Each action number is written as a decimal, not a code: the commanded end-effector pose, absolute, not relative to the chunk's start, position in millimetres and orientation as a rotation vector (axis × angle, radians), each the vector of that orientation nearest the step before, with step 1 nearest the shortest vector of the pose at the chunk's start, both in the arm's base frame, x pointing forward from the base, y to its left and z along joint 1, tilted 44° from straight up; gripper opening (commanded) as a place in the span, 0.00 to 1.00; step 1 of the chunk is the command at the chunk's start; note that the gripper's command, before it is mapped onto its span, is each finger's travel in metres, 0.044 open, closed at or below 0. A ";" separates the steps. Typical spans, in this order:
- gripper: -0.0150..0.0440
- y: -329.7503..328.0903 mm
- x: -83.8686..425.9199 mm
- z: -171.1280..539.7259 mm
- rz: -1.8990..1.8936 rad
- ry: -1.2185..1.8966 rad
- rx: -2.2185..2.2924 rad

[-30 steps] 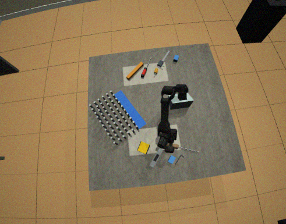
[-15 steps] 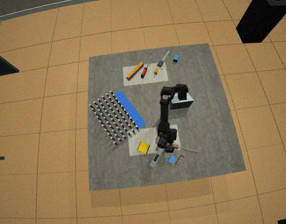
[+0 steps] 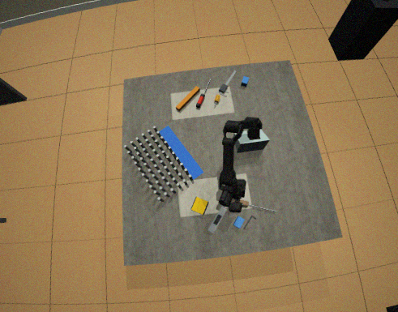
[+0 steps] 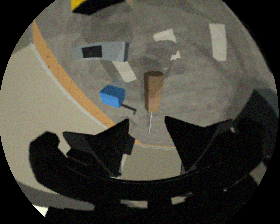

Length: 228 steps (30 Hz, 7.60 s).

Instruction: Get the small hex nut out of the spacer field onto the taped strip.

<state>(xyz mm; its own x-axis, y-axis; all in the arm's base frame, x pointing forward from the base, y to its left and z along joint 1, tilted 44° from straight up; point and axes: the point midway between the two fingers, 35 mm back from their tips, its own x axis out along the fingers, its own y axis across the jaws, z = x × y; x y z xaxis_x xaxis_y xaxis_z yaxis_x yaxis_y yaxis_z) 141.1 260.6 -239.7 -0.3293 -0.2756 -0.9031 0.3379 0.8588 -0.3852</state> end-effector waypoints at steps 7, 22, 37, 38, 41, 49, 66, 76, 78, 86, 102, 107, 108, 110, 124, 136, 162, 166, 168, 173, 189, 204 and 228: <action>0.73 250.6 143.2 -250.5 -0.618 1.800 0.040; 0.73 233.7 145.5 -268.8 -0.619 1.799 0.040; 0.73 215.9 146.5 -286.0 -0.620 1.798 0.039; 0.73 214.7 146.5 -287.1 -0.620 1.798 0.039; 0.73 211.3 146.4 -290.2 -0.620 1.798 0.039; 0.66 210.5 146.4 -290.9 -0.620 1.797 0.039; 0.34 223.2 148.5 -282.4 -0.584 1.783 0.060; 0.25 270.1 150.4 -240.2 -0.595 1.793 0.058; 0.25 282.4 149.3 -226.9 -0.599 1.795 0.056; 0.25 325.1 138.3 -169.4 -0.617 1.806 0.048; 0.25 312.5 176.6 -120.6 -0.725 1.625 0.231; 0.25 301.8 193.8 -99.8 -0.773 1.534 0.323; 0.25 299.5 197.1 -95.6 -0.783 1.516 0.341; 0.25 294.5 203.5 -87.4 -0.801 1.479 0.379; 0.25 251.9 241.8 -31.1 -0.920 1.207 0.648; 0.25 206.5 263.8 13.8 -1.004 0.954 0.885; 0.25 93.4 273.1 94.1 -1.104 0.337 1.393; 0.25 75.6 269.9 103.9 -1.107 0.233 1.468; 0.25 66.7 267.8 108.4 -1.107 0.180 1.504; 0.25 44.9 261.4 119.0 -1.102 0.046 1.594; 0.25 18.9 264.2 105.4 -1.114 -0.042 1.661; 0.25 -29.3 276.6 48.7 -1.128 -0.029 1.673; 0.25 -79.6 263.3 12.7 -1.086 -0.052 1.651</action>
